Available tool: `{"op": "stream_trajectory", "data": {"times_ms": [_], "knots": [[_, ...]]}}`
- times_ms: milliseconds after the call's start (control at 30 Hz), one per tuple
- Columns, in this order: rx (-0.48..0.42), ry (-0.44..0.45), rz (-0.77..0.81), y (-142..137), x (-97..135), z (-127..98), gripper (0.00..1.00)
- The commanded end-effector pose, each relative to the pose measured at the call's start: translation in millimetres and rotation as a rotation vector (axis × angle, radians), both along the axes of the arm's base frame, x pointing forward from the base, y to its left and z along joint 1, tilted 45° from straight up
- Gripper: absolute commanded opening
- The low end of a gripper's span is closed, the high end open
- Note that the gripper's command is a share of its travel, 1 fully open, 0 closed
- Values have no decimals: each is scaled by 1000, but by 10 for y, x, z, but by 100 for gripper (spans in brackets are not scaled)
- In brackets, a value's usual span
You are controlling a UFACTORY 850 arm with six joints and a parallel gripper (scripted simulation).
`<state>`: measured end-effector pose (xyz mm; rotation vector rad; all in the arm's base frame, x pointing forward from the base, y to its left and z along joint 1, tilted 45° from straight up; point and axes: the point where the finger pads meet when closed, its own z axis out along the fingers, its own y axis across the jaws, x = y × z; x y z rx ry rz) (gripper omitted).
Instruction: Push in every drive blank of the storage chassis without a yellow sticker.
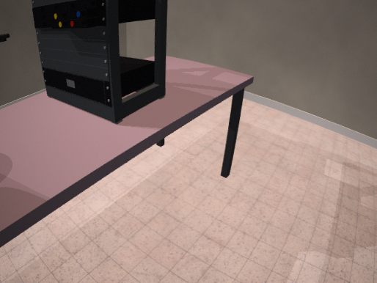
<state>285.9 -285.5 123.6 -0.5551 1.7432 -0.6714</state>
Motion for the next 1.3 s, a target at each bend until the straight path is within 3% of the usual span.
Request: {"op": "stream_trajectory", "data": {"times_ms": [0, 400, 1267], "knots": [[-7, -25, 30, 117, 48, 49, 100], [-23, -128, 135, 583, 175, 252, 100], [-26, -242, 227, 1036, 231, 493, 100]]}}
